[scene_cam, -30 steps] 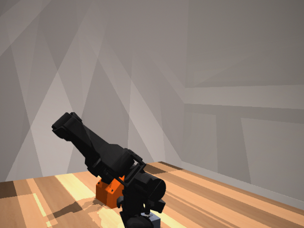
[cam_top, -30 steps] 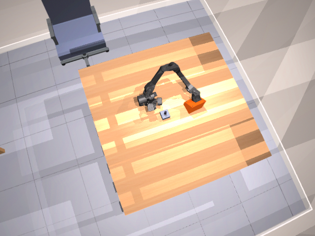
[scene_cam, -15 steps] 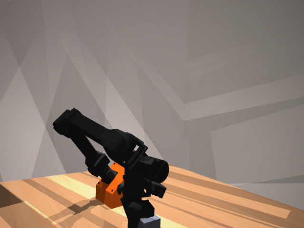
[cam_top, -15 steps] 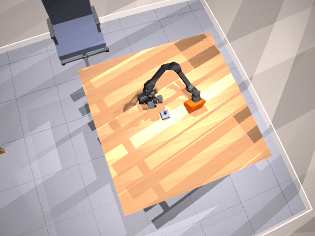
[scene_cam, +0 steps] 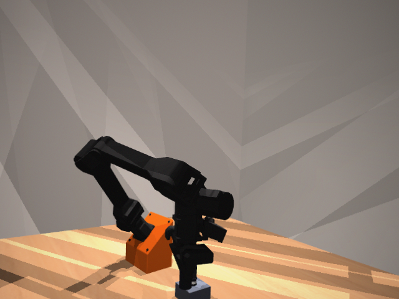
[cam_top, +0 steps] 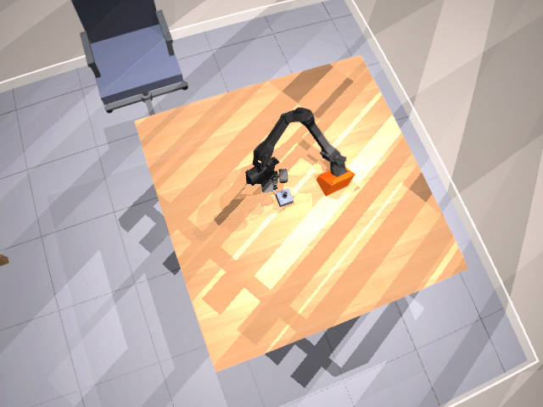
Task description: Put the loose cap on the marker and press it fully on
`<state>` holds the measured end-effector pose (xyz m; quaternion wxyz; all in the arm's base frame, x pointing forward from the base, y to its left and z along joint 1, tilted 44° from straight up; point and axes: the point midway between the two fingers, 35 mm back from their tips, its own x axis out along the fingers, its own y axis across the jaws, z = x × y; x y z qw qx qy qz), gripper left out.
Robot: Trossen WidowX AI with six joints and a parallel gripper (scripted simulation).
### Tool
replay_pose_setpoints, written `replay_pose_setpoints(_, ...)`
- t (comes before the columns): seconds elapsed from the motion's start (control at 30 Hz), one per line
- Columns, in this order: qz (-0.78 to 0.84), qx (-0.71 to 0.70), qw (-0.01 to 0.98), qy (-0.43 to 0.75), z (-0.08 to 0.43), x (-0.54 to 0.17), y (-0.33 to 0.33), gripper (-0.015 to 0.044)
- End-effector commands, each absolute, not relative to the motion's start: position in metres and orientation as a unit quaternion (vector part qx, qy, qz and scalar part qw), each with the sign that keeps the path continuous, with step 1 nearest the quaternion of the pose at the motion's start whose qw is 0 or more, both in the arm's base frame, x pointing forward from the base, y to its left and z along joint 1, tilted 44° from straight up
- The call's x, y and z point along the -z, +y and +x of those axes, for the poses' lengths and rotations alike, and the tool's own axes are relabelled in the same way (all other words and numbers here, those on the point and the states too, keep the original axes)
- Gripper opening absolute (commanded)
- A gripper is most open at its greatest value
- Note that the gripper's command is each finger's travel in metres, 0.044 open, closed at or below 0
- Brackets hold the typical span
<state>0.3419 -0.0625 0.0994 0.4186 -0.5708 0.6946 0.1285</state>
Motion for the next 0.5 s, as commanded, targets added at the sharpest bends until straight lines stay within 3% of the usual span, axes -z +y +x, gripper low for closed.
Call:
replay_pose_setpoints(0.0, -0.568, -0.133, 0.419, 0.695, 0.333, -0.092, -0.045, 0.0000)
replay_pose_setpoints(0.47, -0.568, -0.133, 0.417, 0.697, 0.304, -0.076, 0.000, 0.0000)
